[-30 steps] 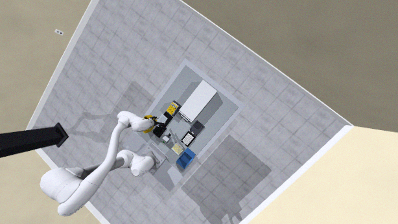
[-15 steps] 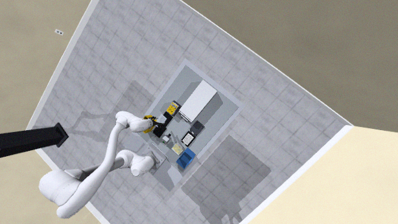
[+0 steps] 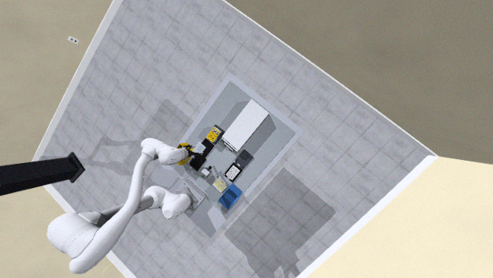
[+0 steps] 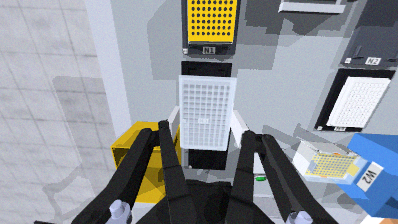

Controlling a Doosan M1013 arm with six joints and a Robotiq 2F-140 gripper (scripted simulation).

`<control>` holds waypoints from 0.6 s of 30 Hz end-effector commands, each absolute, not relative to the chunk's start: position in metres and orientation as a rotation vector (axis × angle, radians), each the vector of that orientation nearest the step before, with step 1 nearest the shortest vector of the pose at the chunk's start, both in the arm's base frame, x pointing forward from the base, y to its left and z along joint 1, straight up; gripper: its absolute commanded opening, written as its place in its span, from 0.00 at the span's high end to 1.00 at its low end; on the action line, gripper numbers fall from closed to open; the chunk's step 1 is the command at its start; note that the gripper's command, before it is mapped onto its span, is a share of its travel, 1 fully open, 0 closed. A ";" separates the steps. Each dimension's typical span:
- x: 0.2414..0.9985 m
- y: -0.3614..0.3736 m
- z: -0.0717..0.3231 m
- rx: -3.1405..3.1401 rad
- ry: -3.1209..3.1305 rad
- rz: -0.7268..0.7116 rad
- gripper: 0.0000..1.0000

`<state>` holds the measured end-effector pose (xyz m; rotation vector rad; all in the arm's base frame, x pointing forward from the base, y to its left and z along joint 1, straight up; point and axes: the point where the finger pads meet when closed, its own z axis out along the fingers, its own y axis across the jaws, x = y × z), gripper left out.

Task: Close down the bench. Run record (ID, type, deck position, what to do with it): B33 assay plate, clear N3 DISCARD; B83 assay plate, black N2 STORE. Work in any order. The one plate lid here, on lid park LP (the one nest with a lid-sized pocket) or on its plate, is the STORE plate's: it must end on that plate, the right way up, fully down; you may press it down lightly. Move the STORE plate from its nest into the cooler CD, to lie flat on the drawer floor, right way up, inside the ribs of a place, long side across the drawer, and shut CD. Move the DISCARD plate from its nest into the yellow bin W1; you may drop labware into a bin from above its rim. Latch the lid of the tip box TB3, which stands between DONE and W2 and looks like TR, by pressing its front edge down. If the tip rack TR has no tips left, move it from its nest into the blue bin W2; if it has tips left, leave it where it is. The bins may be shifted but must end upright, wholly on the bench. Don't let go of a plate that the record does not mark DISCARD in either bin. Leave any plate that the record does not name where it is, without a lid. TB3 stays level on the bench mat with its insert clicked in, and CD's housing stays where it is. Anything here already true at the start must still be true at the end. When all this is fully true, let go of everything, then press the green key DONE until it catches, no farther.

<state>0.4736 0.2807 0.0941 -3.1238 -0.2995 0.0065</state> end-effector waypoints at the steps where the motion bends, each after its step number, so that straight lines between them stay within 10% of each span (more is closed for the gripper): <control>1: 0.474 0.281 0.095 -3.124 -0.300 0.007 1.00; 18: 0.452 0.291 0.096 -3.124 -0.295 0.007 1.00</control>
